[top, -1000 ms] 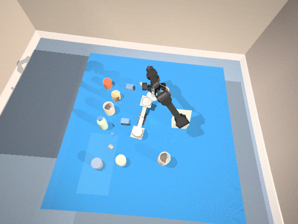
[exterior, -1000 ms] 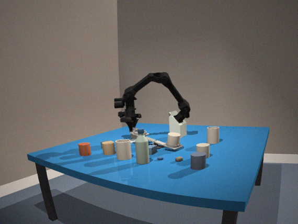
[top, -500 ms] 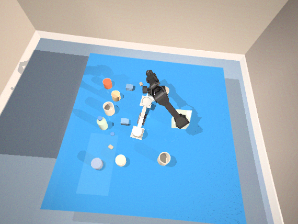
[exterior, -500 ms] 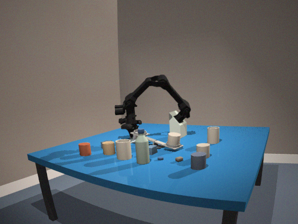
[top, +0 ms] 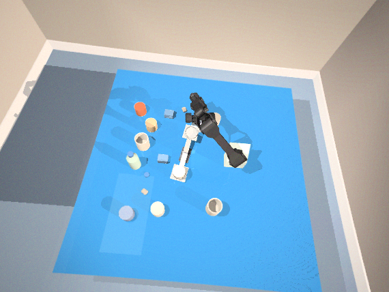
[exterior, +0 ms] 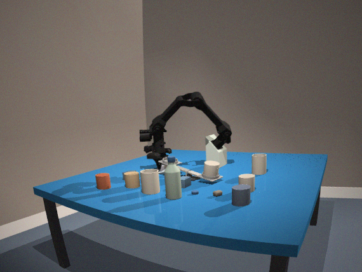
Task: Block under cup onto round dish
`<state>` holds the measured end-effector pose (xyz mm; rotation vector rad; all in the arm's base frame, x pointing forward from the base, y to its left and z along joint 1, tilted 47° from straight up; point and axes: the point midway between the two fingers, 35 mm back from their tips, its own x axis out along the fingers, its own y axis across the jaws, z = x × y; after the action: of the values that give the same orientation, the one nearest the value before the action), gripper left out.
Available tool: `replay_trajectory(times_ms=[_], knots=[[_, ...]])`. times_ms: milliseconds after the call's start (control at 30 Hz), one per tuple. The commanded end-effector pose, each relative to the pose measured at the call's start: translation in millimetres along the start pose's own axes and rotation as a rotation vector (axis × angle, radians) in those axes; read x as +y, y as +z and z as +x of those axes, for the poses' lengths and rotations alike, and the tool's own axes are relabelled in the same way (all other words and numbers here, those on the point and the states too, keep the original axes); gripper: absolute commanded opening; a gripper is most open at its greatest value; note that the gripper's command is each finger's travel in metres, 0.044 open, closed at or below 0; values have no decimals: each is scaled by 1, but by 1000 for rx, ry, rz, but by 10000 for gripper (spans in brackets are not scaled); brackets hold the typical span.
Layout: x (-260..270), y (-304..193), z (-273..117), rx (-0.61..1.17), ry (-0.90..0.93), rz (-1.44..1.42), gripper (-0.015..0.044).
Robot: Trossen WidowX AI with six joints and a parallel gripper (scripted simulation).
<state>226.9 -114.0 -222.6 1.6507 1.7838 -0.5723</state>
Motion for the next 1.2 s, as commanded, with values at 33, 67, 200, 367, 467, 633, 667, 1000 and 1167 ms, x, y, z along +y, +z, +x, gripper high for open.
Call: replay_trajectory(times_ms=[33,67,200,367,467,633,667,1000,1167], knots=[[0,0,0,0,0,-1,105],[0,0,0,0,0,-1,131],[0,0,0,0,0,-1,236],[0,0,0,0,0,-1,367],[2,2,-7,-10,-5,-18,440],[1,1,-57,-5,2,1,440],[1,1,-58,-4,3,3,440],[-1,0,-105,-12,8,5,440],[-1,0,-105,-12,8,5,440]])
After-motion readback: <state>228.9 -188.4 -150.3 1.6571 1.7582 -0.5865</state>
